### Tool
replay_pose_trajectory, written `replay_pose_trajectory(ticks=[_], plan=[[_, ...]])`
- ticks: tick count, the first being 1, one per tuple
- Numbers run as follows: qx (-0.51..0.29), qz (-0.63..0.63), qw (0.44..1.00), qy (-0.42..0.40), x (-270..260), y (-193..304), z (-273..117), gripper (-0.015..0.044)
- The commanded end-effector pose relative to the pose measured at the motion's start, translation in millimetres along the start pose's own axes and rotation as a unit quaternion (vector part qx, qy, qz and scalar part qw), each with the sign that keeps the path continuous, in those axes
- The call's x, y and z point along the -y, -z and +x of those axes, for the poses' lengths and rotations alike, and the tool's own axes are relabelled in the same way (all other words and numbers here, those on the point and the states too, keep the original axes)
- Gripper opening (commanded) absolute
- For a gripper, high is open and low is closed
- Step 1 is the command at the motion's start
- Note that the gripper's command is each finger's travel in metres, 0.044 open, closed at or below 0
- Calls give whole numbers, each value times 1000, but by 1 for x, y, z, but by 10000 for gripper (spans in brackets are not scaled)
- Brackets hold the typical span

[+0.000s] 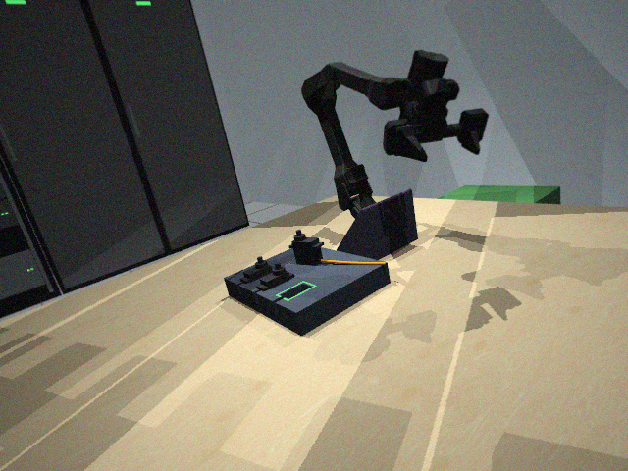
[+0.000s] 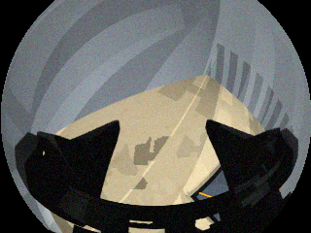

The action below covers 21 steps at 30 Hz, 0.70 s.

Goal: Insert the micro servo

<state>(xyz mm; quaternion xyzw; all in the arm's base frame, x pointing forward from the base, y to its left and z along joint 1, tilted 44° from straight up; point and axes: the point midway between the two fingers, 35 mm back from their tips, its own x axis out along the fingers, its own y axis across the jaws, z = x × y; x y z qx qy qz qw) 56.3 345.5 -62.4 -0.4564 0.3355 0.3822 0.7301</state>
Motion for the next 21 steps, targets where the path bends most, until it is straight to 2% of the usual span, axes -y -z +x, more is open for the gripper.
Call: replay_pose_trajectory(ticks=[1, 11, 21], plan=[[-43, -36, 998, 17, 29, 6, 4, 440], [-168, -123, 978, 30, 100, 39, 5, 440], [-290, -208, 934, -7, 160, 80, -9, 440]])
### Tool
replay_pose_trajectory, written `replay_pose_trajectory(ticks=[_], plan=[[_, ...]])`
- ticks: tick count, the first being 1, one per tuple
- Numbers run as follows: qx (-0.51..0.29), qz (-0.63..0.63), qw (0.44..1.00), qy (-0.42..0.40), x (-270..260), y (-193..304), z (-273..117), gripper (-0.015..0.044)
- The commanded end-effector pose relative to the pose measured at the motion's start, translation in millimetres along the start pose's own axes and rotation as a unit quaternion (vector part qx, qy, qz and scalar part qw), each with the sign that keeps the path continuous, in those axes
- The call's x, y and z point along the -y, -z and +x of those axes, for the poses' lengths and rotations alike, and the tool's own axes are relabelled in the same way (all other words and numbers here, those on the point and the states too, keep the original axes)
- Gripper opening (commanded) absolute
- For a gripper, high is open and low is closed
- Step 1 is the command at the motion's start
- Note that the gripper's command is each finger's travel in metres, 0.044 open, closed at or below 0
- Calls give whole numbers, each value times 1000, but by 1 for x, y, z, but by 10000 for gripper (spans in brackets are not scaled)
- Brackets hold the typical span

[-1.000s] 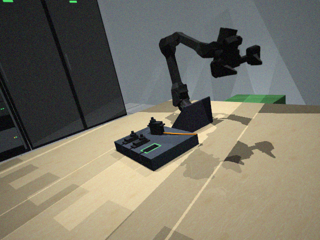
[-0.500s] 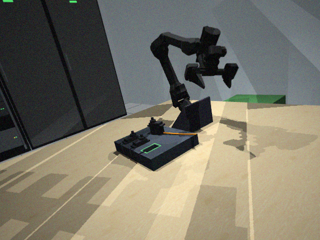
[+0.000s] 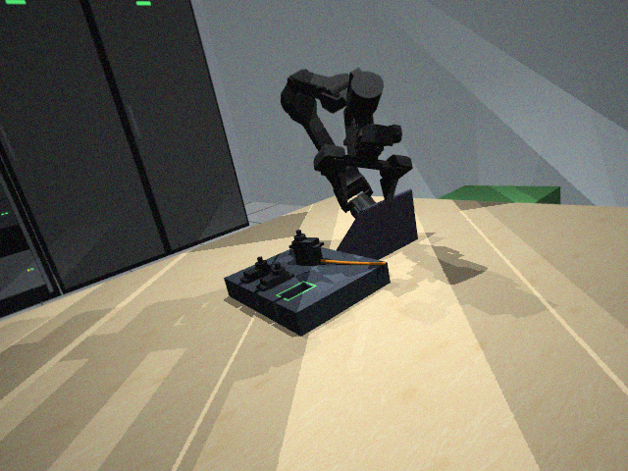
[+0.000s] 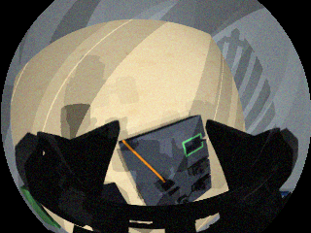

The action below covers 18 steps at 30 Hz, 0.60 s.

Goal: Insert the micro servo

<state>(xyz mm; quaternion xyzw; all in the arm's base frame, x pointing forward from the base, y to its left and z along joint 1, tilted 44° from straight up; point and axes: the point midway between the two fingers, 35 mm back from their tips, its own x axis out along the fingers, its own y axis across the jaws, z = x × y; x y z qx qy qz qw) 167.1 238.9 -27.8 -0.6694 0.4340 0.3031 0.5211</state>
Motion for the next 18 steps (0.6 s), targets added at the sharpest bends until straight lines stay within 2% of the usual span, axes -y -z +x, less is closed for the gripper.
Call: replay_pose_trajectory(ticks=[1, 18], plan=[[-41, -36, 998, -17, 17, 24, 1, 440], [-176, -200, 947, -176, 60, 137, -4, 440]])
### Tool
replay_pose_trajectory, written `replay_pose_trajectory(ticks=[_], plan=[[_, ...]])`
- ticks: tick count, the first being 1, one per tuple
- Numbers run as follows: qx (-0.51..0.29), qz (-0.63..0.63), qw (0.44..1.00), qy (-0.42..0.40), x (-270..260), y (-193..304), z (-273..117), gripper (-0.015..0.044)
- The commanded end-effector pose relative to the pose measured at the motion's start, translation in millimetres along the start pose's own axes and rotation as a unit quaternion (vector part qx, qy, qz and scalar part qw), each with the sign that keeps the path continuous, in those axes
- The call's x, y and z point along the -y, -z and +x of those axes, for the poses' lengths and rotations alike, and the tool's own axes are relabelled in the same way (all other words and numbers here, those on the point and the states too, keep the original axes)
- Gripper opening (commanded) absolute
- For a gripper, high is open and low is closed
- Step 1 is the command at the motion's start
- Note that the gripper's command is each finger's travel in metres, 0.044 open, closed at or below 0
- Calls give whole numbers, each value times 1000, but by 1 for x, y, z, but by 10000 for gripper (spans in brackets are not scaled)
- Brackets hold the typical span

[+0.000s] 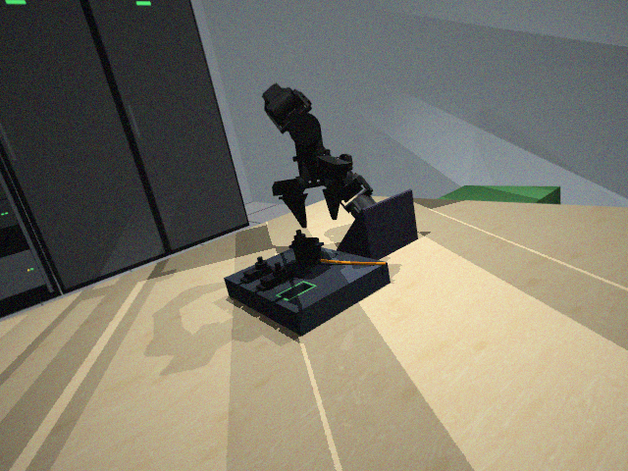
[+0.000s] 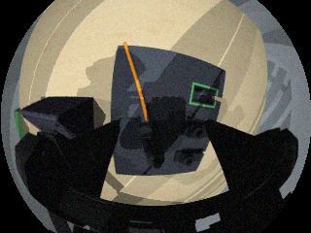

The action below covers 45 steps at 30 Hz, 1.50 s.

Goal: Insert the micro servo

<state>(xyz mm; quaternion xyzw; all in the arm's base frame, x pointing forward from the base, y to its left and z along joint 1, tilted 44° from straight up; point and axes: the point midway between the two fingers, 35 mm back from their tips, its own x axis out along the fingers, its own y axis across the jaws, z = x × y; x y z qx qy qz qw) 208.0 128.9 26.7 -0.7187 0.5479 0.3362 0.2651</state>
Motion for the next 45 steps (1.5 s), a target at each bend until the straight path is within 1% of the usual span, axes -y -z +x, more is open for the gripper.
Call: replay_pose_trajectory(ticks=[1, 6, 10, 16, 35, 45], plan=[[-17, -38, 998, -37, -1, 27, 2, 440], [-28, -74, 994, -76, -4, 48, 4, 440], [-28, -74, 994, -76, -4, 48, 7, 440], [-29, -74, 994, -76, -7, 50, 29, 440], [-29, -74, 994, -76, -10, 51, 49, 440], [-29, -74, 994, -76, -10, 51, 49, 177]])
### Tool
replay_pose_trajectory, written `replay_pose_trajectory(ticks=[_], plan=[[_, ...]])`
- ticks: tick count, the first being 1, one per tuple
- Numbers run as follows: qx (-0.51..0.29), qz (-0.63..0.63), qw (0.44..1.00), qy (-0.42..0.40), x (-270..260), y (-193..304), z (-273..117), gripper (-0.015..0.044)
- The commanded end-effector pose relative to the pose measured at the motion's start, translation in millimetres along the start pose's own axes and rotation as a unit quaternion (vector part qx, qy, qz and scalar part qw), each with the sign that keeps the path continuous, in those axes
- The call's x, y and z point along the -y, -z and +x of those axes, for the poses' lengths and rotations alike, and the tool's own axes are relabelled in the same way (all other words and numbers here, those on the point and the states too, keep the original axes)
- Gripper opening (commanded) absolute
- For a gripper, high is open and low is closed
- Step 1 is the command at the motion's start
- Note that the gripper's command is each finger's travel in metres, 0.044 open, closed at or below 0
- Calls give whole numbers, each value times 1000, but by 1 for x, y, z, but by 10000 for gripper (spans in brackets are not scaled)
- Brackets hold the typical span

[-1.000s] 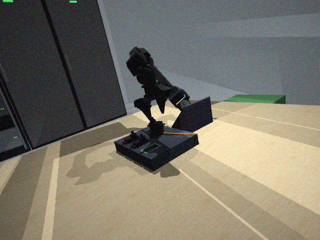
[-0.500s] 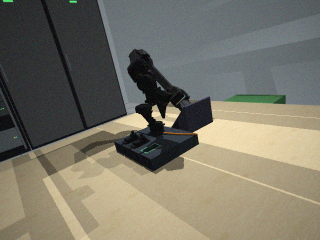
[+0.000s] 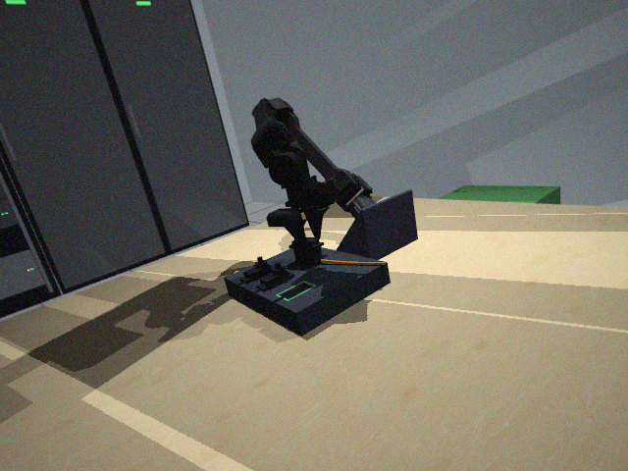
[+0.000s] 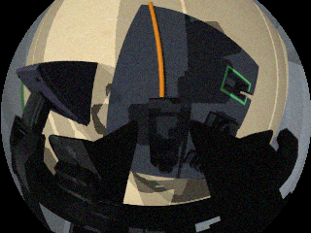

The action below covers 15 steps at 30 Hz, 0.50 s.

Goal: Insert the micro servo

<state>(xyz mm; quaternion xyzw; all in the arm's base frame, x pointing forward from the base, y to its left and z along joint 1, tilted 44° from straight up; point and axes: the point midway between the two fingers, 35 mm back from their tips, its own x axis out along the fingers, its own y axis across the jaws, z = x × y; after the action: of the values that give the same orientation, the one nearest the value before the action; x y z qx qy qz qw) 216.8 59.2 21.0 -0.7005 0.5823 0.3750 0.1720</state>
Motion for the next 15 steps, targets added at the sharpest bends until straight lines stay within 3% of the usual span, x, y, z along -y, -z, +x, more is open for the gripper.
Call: replay_pose_trajectory(ticks=[1, 7, 11, 15], plan=[[-3, -2, 1000, 1, 0, 1, 1, 151], [-3, -2, 1000, 1, 0, 1, 1, 92], [-3, -2, 1000, 1, 0, 0, -7, 0], [-3, -2, 1000, 0, -3, 3, -25, 0]])
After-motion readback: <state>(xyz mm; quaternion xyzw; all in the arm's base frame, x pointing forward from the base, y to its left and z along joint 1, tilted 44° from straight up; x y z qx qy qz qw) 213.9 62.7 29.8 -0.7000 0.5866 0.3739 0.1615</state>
